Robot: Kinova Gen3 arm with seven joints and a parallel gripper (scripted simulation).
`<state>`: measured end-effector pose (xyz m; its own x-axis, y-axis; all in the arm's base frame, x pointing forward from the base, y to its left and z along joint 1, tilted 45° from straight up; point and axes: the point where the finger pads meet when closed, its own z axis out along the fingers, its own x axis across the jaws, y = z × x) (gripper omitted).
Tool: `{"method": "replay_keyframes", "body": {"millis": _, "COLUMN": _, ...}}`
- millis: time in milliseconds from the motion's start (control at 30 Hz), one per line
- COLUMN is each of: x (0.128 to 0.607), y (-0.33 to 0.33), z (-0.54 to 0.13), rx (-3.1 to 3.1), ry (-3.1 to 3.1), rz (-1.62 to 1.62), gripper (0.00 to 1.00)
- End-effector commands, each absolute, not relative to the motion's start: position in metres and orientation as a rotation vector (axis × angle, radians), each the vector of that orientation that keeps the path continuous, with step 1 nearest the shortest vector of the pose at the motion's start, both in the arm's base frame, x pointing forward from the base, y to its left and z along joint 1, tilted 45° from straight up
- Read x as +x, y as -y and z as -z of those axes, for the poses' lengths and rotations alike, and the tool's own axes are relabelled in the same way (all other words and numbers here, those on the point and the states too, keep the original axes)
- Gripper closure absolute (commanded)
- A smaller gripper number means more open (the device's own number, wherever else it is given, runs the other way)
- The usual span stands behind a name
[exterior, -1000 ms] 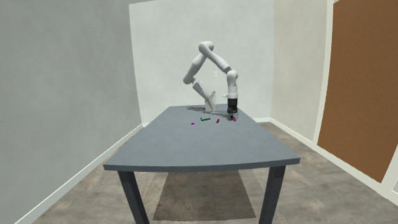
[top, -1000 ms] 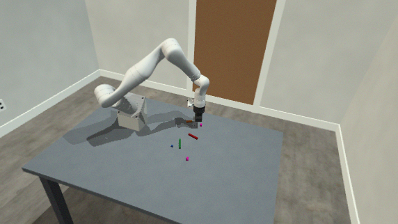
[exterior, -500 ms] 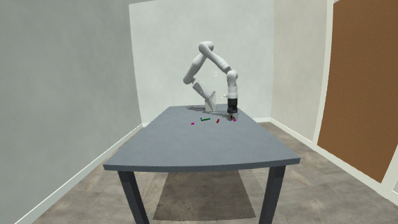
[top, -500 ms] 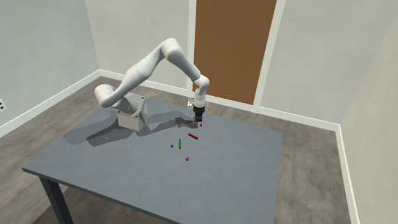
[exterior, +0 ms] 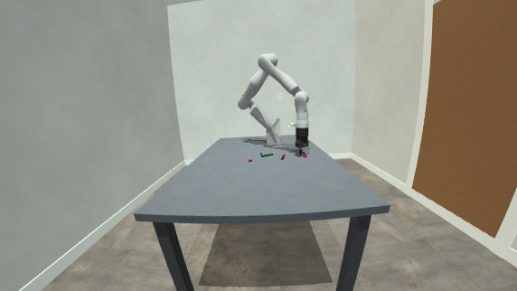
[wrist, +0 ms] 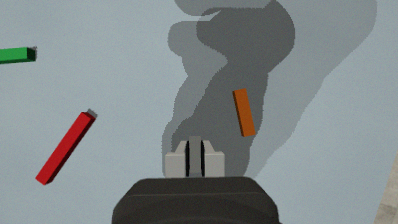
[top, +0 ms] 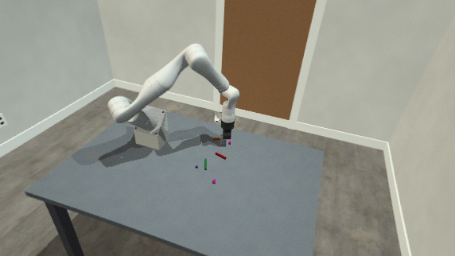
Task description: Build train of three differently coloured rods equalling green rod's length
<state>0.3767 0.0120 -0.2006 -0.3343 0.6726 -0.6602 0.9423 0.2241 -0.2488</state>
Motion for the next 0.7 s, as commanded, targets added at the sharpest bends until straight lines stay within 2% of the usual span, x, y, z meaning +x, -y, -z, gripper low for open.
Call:
{"method": "replay_keyframes", "body": {"millis": 0, "x": 0.377, "y": -0.013, "z": 0.2, "rx": 1.488, "ry": -2.091, "rz": 0.877, "gripper": 0.76}}
{"method": "replay_keyframes", "body": {"millis": 667, "x": 0.378, "y": -0.038, "z": 0.175, "rx": 1.488, "ry": -2.091, "rz": 0.877, "gripper": 0.76}}
